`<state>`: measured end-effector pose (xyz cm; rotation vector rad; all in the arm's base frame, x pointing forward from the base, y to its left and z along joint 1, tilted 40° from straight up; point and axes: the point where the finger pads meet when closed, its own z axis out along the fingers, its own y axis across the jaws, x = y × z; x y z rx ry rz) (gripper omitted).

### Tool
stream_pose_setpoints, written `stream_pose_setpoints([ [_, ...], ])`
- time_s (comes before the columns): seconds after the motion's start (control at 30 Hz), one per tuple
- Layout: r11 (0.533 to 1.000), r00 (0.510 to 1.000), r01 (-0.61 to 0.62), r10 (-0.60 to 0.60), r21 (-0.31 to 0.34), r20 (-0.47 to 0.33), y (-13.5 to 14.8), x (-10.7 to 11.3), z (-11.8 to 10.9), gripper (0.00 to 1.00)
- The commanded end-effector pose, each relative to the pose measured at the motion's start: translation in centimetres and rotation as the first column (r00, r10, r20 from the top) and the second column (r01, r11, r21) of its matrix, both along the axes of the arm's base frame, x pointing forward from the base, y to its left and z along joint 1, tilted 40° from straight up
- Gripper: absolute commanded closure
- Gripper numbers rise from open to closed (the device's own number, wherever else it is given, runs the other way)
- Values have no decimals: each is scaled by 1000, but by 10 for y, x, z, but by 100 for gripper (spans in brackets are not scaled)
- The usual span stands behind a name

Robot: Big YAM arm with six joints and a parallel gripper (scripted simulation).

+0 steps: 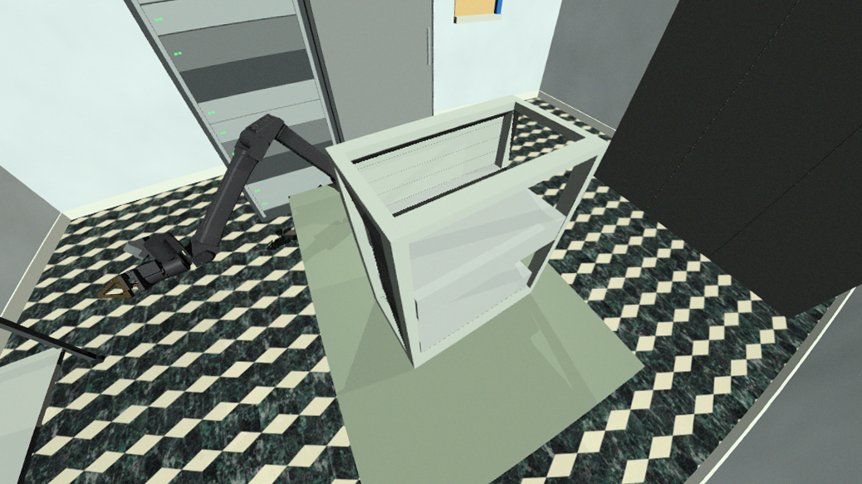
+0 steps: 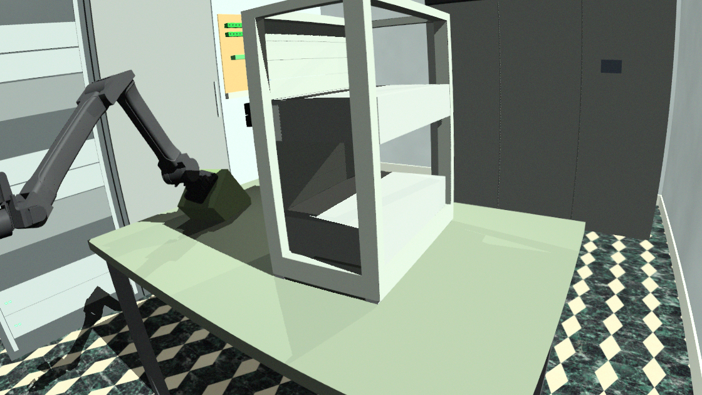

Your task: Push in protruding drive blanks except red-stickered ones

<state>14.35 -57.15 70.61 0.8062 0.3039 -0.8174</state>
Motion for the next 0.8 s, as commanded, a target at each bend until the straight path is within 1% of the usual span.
stream_pose_setpoints([
  [0.0,999,1000,0,1,-42,14,12,-4,22,0],
  [0.2,999,1000,-1,1,-41,14,12,-4,21,0],
  [0.3,1000,1000,-6,7,-27,10,14,-3,13,0],
  [0.4,999,1000,-20,20,-31,15,19,-2,16,0],
  [0.5,999,999,-33,33,-14,9,16,5,6,0],
  [0.6,999,999,-46,47,-22,10,29,3,12,0],
  [0.67,999,999,-46,47,-22,10,29,3,12,0],
  [0.7,998,999,-51,51,28,-6,5,13,-16,0],
  [0.73,998,998,-57,57,19,-3,14,11,-11,0],
  [0.77,998,998,-63,63,-11,5,35,5,7,0],
])
